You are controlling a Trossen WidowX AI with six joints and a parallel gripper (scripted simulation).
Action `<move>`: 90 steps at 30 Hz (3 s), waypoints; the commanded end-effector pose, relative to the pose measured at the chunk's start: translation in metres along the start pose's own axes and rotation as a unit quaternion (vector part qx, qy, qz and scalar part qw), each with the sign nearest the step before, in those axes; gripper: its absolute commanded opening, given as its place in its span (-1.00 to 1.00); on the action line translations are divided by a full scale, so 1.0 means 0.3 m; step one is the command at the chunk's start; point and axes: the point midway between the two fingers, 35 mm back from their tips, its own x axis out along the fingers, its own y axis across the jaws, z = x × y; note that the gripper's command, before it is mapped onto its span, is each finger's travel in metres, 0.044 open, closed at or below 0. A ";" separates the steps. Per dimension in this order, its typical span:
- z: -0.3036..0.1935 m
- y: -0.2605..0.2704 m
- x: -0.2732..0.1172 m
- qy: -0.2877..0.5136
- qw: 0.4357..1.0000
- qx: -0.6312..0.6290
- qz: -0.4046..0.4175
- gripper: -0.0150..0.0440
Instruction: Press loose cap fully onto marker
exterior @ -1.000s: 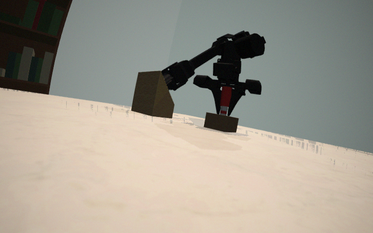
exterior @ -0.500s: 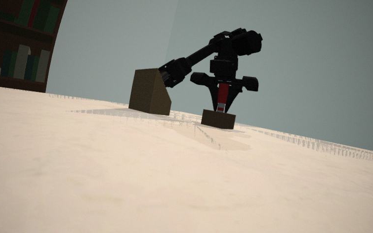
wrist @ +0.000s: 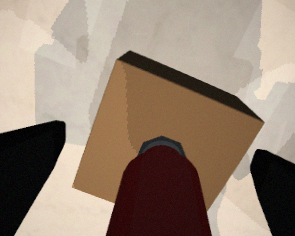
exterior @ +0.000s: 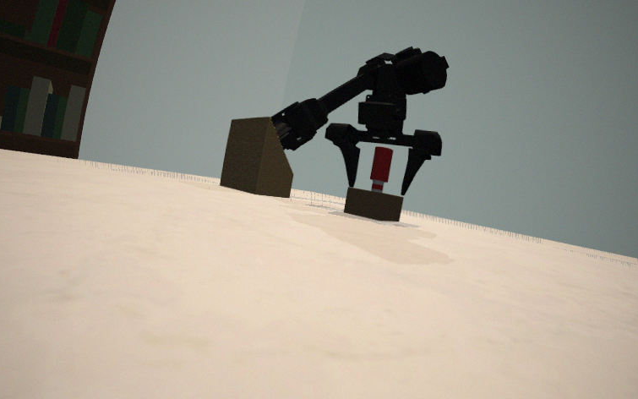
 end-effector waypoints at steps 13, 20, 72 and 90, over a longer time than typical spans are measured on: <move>0.002 0.010 -0.264 -0.003 0.993 -0.119 0.002 0.64; -0.011 0.008 -0.307 0.000 0.901 -0.434 -0.005 0.02; -0.017 0.009 -0.218 0.000 0.788 -0.615 -0.008 -0.49; -0.016 0.008 -0.516 -0.018 0.819 -0.573 0.002 -0.40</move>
